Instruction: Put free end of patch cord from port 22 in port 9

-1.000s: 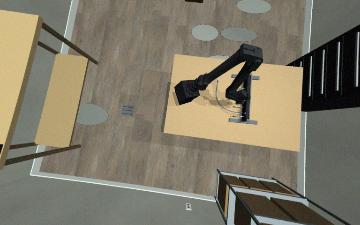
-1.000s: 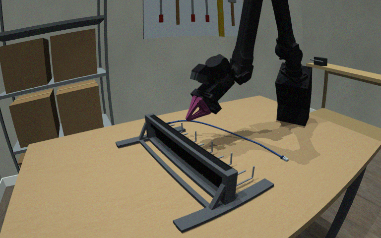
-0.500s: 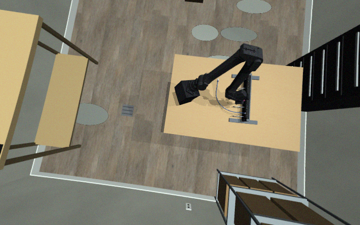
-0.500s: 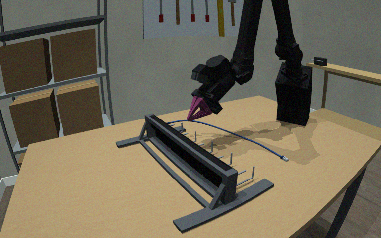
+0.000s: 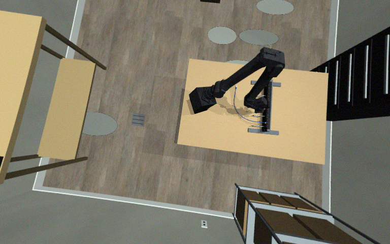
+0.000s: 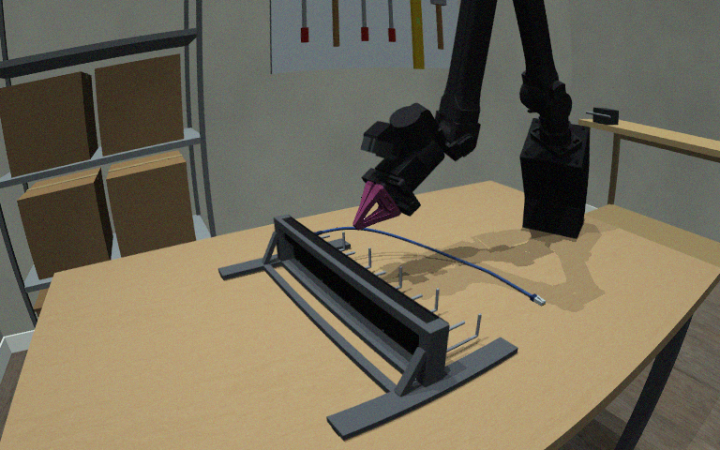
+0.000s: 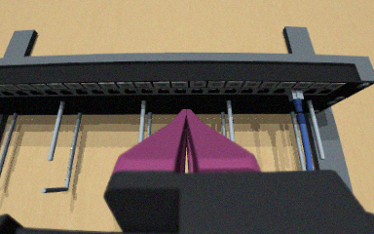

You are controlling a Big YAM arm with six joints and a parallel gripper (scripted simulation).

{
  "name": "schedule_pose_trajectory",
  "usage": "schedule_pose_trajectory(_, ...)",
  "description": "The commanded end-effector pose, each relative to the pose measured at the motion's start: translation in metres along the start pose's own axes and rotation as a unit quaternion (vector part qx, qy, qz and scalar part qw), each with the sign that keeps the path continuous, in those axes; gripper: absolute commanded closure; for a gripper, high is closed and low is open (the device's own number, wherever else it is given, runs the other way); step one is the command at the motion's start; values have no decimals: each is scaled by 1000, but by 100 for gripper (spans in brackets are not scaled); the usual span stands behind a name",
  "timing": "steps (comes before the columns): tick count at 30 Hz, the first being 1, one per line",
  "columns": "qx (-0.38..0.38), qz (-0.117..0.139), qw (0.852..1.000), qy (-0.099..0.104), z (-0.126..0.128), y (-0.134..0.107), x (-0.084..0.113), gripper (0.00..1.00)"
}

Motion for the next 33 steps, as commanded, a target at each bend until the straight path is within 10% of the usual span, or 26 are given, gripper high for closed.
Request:
schedule_pose_trajectory(1,-2,-10,1000,2,4,10,4,100)
schedule_pose_trajectory(25,-2,-14,1000,2,4,13,2,100)
schedule_pose_trajectory(33,1,-19,1000,0,0,13,40,100)
Point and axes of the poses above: the point where the finger pads meet when closed, its own x axis back along the fingers, its own z axis across the jaws, y = z × x, the point moved 8 cm from there along x, back along the fingers, and after that the axes turned 5 degrees about -x, right-handed, at the moved point
